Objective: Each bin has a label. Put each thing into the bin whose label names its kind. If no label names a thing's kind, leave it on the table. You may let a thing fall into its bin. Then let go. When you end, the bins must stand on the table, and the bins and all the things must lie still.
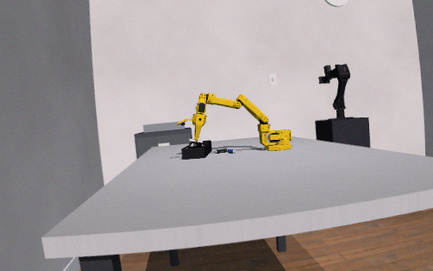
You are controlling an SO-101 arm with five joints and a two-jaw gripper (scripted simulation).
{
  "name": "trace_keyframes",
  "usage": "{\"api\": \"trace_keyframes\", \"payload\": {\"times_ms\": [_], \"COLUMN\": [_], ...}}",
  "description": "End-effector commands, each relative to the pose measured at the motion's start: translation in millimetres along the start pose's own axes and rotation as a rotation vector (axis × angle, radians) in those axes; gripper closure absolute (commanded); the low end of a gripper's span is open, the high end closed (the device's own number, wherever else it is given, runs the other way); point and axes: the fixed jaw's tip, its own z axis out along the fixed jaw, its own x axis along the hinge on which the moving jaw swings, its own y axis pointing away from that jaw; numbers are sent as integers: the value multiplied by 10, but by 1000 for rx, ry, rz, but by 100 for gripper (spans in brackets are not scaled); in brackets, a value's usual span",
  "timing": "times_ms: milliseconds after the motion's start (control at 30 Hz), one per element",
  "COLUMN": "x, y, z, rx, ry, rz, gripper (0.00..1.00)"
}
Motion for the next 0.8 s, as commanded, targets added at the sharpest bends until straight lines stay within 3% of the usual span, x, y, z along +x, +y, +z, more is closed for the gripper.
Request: {"api": "trace_keyframes", "payload": {"times_ms": [0,367,400,767], "x": [-72,-72,-154,-154], "y": [-29,-29,-91,-91], "z": [-120,-120,-222,-222], "rx": [2,2,7,7], "ry": [-54,-54,-115,-115], "rz": [19,19,55,55], "gripper": [100,100,100,100]}}
